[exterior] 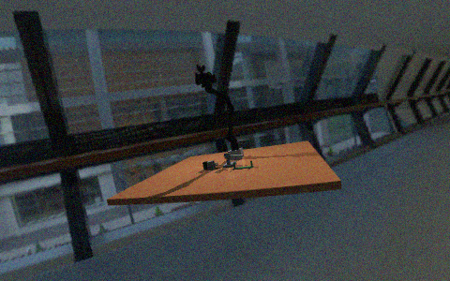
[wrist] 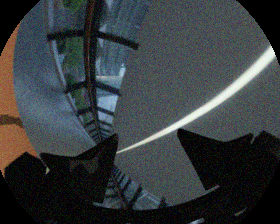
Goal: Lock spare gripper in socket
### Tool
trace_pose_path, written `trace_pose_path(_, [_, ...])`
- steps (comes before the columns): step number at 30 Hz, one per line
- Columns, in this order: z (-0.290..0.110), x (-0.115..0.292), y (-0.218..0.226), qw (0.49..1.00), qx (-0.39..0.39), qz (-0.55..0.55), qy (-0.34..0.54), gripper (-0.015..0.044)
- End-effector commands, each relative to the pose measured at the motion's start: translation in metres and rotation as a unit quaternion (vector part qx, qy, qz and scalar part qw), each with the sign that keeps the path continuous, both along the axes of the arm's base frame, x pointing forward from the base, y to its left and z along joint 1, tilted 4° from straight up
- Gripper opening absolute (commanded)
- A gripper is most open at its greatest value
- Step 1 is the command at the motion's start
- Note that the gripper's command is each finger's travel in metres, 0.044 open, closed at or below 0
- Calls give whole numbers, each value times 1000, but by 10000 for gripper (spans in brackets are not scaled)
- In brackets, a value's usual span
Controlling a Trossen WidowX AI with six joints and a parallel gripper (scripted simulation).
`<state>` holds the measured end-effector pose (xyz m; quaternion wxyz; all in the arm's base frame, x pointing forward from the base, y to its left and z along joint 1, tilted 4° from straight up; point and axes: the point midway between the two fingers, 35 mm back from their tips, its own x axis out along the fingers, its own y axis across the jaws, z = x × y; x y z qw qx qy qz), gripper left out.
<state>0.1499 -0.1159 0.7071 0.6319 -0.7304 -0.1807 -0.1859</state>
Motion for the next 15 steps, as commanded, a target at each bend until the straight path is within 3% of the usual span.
trace_pose_path(1, [0, 1, -1, 1000, 3, 2, -1, 374])
trace_pose_path(4, [-5, 12, -18, 999, 46, 22, -10, 300])
trace_pose_path(15, [-61, 99, -79, 966, 242, 84, 15, 300])
